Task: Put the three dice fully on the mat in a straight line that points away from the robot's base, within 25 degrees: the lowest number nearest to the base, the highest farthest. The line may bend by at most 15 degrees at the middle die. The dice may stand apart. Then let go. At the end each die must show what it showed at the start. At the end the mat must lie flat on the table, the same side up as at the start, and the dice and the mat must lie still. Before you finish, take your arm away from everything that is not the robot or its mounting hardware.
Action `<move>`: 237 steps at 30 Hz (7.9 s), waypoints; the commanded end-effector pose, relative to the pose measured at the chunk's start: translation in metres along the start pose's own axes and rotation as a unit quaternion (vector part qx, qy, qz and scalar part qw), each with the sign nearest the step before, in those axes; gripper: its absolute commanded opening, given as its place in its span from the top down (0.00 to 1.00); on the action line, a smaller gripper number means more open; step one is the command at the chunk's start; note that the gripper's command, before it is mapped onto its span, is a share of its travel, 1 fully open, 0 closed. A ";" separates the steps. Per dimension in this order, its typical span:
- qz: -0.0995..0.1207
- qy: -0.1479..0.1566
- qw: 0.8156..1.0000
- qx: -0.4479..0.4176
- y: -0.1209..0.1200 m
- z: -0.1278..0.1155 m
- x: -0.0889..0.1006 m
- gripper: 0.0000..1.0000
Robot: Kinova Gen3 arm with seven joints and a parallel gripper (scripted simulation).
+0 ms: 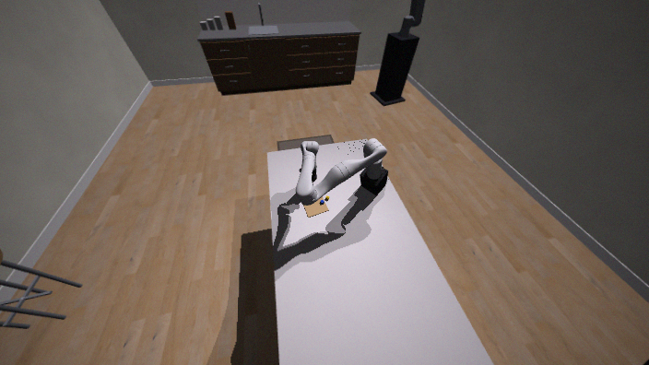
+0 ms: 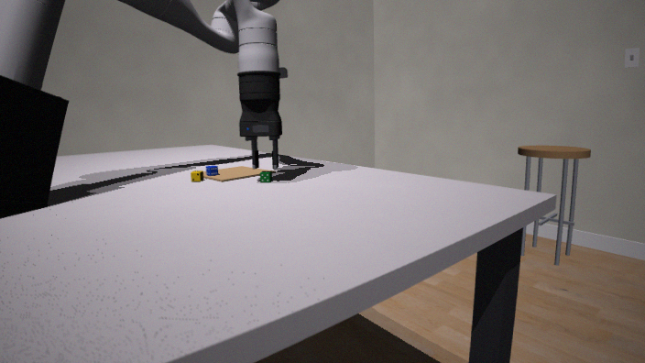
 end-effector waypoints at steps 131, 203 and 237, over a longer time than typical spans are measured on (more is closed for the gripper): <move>-0.001 0.000 1.000 0.000 0.000 0.000 -0.025 0.60; -0.002 -0.003 0.976 -0.217 -0.064 0.057 0.075 0.60; 0.000 0.001 0.931 -0.364 -0.115 0.081 0.079 0.60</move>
Point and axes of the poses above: the point where the finger pads meet when closed, its own x axis back along the fingers, its own y axis across the jaws, z = x × y, the point moved 6 cm from there along x, back along the fingers, and after that the axes turned 9 degrees about -x, right-handed, at the moved point
